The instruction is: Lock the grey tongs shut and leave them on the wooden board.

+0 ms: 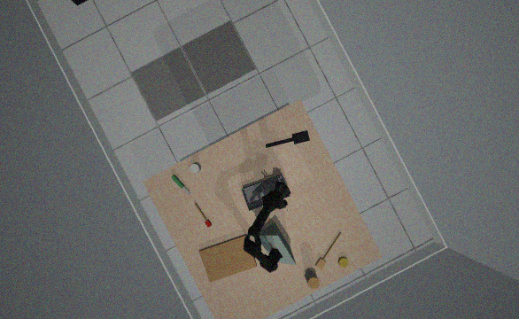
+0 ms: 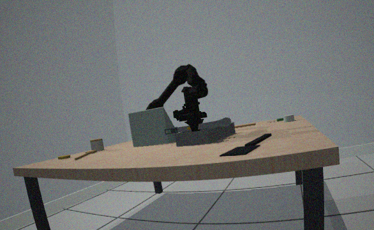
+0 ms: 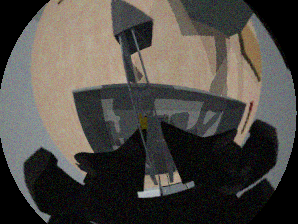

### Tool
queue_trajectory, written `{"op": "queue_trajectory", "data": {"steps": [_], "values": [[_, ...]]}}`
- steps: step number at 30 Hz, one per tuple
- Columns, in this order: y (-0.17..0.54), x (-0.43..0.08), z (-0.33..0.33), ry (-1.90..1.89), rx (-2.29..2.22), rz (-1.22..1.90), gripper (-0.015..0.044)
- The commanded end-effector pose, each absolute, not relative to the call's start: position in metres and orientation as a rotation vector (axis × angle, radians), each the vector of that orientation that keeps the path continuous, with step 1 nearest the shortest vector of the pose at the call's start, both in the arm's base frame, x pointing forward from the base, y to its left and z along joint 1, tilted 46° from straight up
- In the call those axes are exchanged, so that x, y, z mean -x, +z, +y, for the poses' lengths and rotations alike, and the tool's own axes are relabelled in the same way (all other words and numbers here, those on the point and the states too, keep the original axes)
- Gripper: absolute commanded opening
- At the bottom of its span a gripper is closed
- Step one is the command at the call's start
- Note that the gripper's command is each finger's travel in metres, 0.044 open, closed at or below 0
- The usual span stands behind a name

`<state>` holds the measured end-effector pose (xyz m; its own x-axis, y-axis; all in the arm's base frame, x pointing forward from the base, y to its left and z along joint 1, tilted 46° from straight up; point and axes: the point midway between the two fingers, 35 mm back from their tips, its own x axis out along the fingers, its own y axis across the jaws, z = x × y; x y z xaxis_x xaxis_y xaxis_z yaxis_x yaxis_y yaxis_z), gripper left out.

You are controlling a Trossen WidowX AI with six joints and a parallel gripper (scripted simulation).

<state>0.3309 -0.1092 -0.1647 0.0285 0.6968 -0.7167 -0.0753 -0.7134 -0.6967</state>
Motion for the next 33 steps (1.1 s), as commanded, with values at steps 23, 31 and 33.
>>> {"op": "queue_trajectory", "data": {"steps": [23, 31, 33], "values": [[-0.106, -0.334, -0.173, 1.745, 1.735, -0.624, -0.015], [-0.072, -0.327, -0.202, 1.744, 1.729, -0.625, -0.015], [-0.072, -0.327, -0.202, 1.744, 1.729, -0.625, -0.015]]}}
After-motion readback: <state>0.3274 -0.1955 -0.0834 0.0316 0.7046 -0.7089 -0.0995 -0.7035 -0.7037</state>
